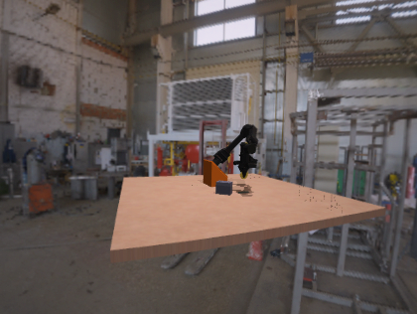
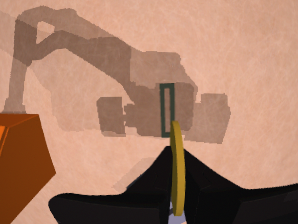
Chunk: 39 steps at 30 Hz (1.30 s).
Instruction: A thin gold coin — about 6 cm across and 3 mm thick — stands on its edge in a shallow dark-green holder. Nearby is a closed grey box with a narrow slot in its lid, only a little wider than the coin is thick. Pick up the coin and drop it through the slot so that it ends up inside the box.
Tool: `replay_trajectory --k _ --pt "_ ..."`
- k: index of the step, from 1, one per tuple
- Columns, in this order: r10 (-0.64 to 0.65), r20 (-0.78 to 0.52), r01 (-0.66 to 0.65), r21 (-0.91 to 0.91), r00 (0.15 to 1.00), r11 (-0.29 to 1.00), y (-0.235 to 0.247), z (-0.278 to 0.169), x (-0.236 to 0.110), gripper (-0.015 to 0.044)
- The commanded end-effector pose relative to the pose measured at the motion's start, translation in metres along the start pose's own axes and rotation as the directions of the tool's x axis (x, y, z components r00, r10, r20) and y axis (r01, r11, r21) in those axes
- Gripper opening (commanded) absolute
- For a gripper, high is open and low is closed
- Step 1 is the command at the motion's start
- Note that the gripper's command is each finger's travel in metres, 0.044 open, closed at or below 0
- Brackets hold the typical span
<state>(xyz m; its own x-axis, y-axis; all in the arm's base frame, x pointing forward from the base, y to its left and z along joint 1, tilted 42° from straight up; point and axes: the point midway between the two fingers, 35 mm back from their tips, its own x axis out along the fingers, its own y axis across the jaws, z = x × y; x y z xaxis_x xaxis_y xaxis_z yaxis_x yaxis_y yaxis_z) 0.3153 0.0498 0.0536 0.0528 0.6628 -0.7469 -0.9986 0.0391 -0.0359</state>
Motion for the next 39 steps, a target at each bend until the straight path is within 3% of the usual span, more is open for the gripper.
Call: replay_trajectory --k 1,12,23,39 --pt "-0.004 0.006 0.004 -0.001 1.000 1.000 -0.001 0.001 -0.006 0.0000" --pt "-0.004 0.006 0.002 0.345 1.000 0.939 -0.001 -0.004 -0.007 0.0000" --pt "-0.004 0.006 -0.001 0.660 1.000 0.751 -0.001 -0.009 -0.007 0.0000" --pt "-0.005 0.001 0.003 0.678 1.000 0.735 -0.001 -0.027 -0.007 0.0000"
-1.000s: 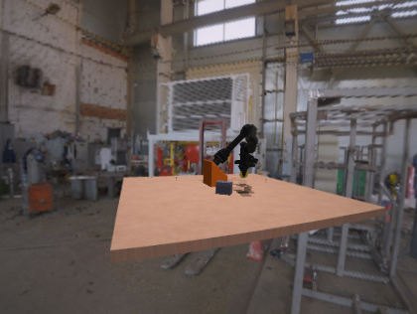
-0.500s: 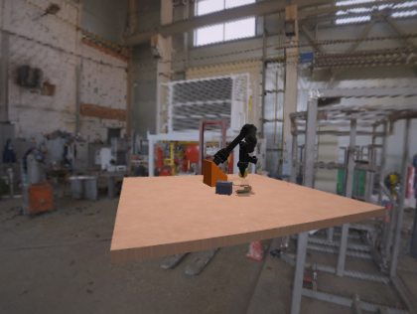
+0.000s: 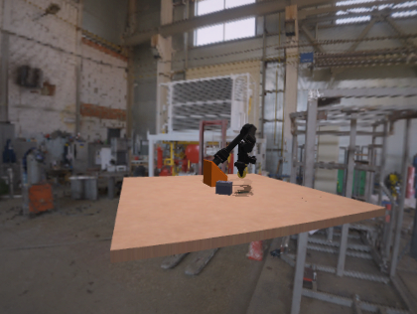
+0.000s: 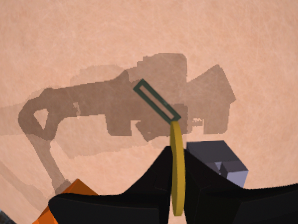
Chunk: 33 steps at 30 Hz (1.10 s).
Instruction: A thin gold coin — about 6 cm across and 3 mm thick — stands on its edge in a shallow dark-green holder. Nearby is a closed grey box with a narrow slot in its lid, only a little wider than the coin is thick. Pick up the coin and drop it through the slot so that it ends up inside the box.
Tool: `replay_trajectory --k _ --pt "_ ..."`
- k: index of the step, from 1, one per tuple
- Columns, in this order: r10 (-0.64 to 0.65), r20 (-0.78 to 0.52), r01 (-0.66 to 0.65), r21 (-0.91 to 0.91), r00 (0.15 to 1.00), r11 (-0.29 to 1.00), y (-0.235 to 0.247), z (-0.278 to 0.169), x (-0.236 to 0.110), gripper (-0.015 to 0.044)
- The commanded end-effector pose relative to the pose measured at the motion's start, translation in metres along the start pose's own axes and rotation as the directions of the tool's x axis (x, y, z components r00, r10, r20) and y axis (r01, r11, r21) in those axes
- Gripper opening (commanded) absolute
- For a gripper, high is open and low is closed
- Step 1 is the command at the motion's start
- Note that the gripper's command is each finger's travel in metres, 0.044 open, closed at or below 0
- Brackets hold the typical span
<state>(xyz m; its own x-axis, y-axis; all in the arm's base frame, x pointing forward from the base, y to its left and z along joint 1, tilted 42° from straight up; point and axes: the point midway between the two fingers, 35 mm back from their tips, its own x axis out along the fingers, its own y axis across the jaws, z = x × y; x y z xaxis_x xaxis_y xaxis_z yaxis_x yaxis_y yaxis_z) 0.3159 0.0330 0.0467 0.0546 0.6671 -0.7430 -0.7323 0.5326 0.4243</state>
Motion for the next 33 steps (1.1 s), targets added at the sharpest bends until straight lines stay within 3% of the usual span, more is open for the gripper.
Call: replay_trajectory --k 1,33 --pt "-0.006 -0.002 0.006 0.003 1.000 1.000 -0.008 -0.009 -0.001 0.0000" --pt "-0.009 -0.006 0.009 0.003 1.000 1.000 -0.053 -0.079 -0.002 0.0000"
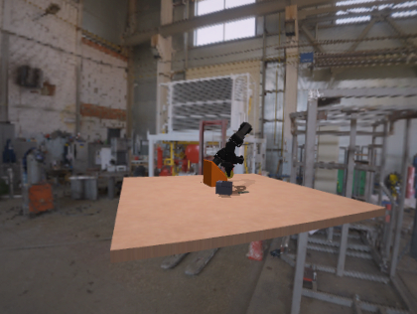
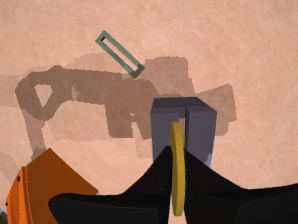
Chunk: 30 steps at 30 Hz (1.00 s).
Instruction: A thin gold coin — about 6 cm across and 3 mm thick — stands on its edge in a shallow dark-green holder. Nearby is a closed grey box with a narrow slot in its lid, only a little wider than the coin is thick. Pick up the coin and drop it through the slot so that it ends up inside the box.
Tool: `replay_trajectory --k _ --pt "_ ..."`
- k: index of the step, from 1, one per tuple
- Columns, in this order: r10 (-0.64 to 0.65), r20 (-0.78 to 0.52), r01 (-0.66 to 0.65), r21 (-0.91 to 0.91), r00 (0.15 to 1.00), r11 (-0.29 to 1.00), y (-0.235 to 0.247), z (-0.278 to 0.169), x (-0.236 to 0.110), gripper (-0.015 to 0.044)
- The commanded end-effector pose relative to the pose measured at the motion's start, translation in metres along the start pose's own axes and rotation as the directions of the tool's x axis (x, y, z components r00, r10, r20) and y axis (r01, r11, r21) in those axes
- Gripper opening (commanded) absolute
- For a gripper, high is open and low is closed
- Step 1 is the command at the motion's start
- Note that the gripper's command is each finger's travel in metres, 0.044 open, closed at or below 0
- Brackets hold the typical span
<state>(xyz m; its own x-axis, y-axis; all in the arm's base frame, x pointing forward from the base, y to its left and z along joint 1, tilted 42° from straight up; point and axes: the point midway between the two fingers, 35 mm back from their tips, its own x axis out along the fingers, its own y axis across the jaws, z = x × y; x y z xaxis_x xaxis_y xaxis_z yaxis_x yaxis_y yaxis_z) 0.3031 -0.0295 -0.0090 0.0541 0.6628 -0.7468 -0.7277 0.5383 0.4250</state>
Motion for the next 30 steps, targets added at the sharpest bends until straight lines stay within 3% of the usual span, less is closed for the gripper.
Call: replay_trajectory --k 1,30 --pt "-0.005 -0.001 0.005 -0.004 1.000 1.000 -0.006 -0.012 -0.001 0.0000" --pt "0.002 0.002 -0.002 -0.006 1.000 1.000 -0.012 -0.026 -0.001 0.0000"
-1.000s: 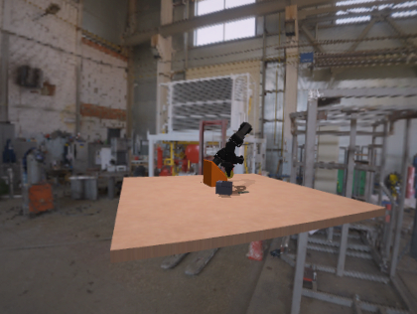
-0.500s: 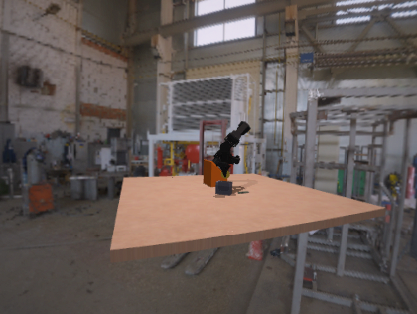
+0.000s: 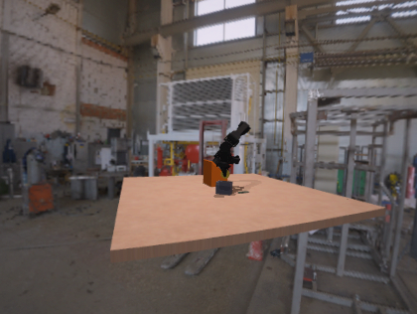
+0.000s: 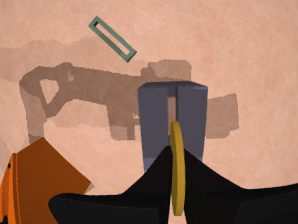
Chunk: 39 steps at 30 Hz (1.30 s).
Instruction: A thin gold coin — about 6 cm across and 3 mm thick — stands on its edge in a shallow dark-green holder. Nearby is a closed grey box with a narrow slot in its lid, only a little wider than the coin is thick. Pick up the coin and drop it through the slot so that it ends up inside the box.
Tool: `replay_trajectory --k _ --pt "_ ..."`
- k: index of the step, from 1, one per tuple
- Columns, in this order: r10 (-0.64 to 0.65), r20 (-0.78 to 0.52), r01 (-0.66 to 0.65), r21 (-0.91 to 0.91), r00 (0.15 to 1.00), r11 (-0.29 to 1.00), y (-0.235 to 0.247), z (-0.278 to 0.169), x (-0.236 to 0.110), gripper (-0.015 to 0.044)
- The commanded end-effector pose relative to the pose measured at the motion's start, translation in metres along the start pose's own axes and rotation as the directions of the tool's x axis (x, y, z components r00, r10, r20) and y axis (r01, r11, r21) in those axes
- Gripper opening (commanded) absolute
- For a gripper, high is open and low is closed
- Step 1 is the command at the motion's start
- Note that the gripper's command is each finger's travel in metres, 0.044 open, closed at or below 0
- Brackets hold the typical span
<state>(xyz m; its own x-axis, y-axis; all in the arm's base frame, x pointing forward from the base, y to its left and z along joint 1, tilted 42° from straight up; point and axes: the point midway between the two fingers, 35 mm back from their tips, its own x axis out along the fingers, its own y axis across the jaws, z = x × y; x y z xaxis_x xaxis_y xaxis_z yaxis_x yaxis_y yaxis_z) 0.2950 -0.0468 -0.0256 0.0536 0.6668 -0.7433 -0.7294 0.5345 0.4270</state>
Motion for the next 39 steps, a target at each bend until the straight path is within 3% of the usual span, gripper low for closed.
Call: replay_trajectory --k 1,39 --pt "-0.002 -0.002 0.002 -0.004 1.000 1.000 -0.002 -0.004 -0.002 0.0000" --pt "0.001 0.002 -0.001 0.001 1.000 1.000 -0.002 -0.003 0.012 0.0000"
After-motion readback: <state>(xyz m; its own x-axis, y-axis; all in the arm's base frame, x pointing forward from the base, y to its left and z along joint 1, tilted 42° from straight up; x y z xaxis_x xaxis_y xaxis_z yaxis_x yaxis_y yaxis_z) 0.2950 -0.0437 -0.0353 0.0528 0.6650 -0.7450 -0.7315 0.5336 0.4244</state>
